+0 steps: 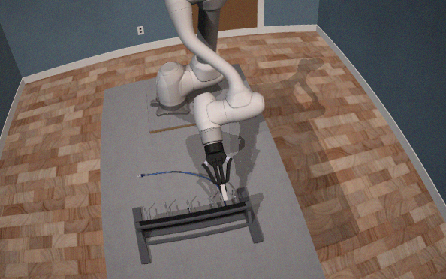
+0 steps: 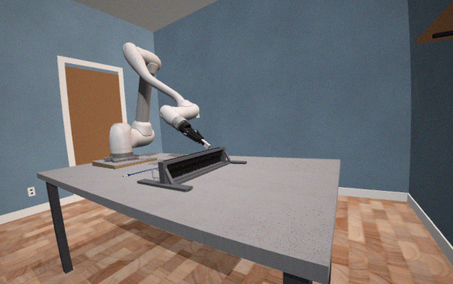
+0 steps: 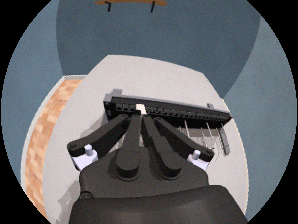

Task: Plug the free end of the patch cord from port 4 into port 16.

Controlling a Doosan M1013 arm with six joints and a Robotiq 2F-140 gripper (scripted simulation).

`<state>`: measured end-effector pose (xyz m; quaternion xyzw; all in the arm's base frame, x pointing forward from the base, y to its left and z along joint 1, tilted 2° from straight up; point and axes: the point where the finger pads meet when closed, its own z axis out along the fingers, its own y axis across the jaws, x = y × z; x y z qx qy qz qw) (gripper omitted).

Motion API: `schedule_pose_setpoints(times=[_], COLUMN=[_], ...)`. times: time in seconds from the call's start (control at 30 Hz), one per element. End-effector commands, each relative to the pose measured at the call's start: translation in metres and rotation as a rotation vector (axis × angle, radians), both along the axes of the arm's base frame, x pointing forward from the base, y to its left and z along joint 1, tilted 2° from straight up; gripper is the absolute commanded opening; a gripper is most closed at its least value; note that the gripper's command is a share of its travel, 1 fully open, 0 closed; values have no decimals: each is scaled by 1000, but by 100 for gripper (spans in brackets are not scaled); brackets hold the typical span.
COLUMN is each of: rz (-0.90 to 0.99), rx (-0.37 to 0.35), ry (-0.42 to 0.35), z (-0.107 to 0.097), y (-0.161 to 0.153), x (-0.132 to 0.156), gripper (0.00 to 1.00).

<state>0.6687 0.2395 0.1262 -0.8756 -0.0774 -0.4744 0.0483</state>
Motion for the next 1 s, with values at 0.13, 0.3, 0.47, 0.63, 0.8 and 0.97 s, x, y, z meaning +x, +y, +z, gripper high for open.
schedule_pose_setpoints(times=[0.13,0.3,0.47,0.63,0.8,0.97], rz=[0,0,0,0,0,0], rx=[0,0,0,0,0,0], ry=[0,0,0,0,0,0], z=[0,8,18,41,64,74], y=[0,-2,-5,-12,-18,-22], x=[0,-11,-27,-62,-96,-112], gripper=[0,0,0,0,0,0])
